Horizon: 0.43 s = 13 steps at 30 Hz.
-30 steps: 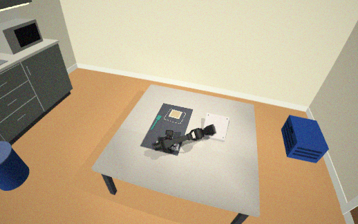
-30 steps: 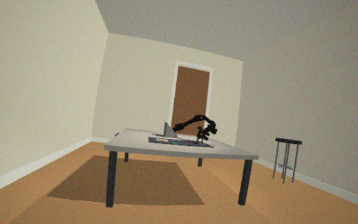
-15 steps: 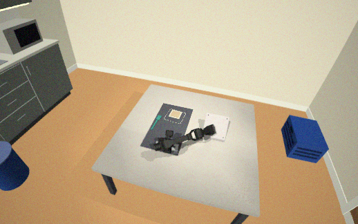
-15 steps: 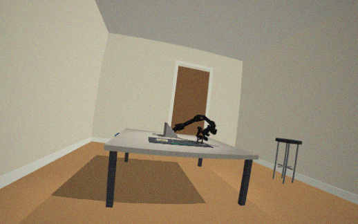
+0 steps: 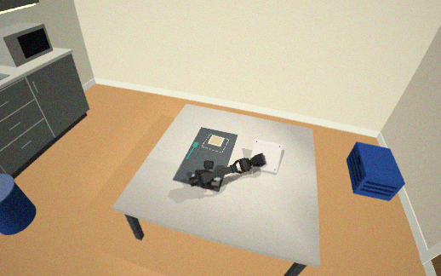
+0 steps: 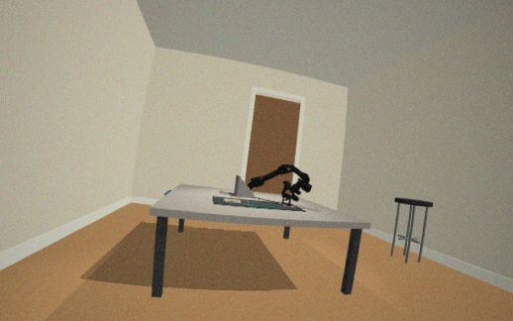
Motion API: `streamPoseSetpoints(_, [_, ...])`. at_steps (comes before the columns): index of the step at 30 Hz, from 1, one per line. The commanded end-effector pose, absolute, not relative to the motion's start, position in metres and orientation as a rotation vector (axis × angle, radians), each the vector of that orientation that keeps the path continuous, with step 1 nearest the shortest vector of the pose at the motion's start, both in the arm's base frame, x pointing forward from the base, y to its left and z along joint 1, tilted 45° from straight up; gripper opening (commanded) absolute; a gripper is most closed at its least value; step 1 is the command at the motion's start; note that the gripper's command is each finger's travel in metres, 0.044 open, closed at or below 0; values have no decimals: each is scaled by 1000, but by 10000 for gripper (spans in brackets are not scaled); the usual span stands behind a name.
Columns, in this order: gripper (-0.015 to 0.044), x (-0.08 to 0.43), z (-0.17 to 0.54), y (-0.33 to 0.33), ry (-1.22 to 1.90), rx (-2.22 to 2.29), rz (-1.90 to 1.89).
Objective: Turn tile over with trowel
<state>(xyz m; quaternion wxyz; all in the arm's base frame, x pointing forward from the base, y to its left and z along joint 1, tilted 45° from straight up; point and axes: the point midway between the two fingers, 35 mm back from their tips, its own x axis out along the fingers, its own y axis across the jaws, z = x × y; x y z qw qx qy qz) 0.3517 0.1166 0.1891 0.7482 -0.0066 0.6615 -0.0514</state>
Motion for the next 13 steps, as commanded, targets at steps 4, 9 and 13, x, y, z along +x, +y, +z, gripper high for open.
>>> streamPoseSetpoints(4, [300, 350, 210, 118, 1422, -15, -106])
streamPoseSetpoints(9, [300, 347, 224, 119, 1413, -19, -98])
streamPoseSetpoints(13, [300, 342, 229, 110, 1412, -20, -98])
